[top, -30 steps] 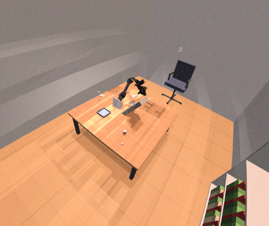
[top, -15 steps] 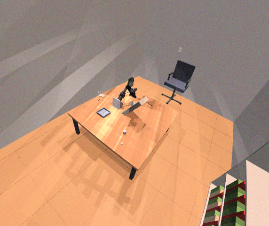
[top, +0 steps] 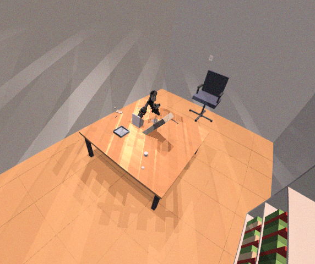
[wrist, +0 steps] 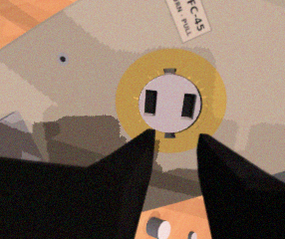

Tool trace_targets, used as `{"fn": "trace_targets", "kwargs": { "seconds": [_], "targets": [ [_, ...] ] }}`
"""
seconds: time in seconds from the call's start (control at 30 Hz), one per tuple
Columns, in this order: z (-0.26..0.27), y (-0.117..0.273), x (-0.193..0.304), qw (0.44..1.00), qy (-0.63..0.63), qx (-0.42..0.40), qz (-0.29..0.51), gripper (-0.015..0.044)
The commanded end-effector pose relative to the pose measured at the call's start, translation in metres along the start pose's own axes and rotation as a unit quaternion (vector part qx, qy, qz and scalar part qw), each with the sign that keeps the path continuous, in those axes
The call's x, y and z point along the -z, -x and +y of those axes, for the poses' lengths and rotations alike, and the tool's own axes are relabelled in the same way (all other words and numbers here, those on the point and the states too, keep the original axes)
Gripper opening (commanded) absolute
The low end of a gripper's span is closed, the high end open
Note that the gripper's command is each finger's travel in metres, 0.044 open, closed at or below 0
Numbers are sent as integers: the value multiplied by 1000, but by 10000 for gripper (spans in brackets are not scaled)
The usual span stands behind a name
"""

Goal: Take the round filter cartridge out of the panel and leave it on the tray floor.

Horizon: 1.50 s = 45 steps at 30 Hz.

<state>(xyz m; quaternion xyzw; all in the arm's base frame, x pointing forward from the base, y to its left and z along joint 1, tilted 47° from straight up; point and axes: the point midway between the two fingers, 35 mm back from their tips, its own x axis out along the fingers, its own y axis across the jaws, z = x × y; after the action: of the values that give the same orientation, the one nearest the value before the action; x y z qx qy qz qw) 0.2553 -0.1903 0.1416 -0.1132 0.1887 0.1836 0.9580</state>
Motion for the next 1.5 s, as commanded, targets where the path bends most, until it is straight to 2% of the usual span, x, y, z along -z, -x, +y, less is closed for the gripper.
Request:
{"fn": "trace_targets", "kwargs": {
  "seconds": [0.0,0.8,1.47],
  "targets": [
    [1,-8,3,1000,-6,-3,3,107],
    [2,-46,0,1000,-6,-1,-1,107],
    [3,-47,1,1000,-6,-1,-2,107]
  ]
}}
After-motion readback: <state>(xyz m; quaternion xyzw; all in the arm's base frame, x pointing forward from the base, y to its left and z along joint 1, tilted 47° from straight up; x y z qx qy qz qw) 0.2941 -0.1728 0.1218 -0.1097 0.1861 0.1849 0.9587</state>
